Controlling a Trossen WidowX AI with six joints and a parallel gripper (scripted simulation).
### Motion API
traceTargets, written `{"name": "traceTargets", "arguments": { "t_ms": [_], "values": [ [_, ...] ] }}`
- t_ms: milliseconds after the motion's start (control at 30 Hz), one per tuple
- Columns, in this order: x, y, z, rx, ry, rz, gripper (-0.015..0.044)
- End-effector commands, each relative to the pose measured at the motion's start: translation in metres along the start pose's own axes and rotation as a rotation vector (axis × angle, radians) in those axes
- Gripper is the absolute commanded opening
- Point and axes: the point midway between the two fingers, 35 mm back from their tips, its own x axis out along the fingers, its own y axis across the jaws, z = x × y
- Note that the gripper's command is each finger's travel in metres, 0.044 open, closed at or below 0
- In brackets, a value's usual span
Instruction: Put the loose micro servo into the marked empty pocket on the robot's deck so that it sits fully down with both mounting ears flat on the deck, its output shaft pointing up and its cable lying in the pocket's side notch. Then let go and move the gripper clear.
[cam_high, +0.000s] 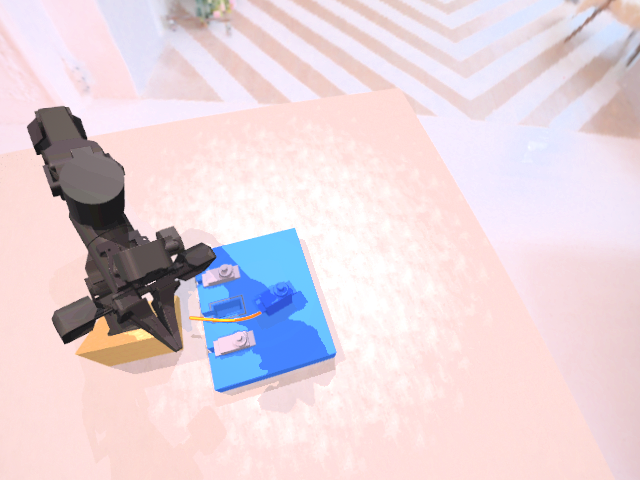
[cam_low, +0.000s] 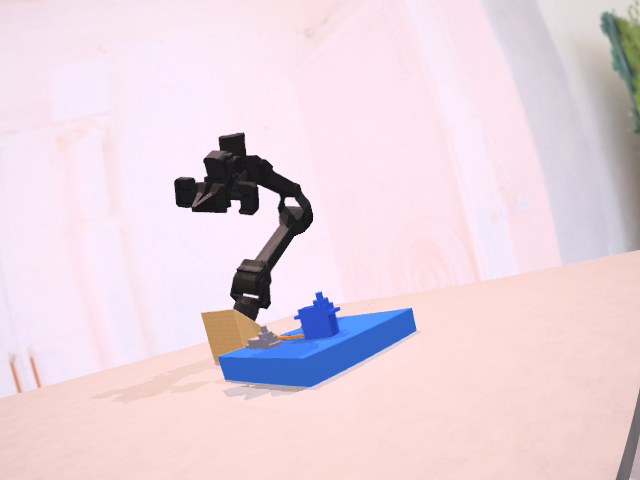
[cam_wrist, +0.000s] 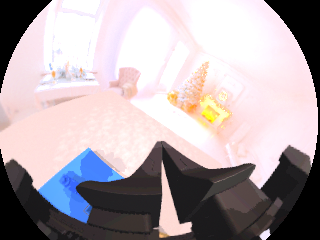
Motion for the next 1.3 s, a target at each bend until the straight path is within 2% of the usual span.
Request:
{"name": "traceTargets", "arguments": {
  "t_ms": [0,600,1267],
  "values": [
    [0.010,0.026,-0.011,-0.088,0.085,0.094,0.0000],
    [0.014,0.126,-0.079,-0.428,0.427,0.479,0.0000],
    [-0.029,0.204,-0.166,-0.719,0.835,0.898,0.0000]
  ]
}}
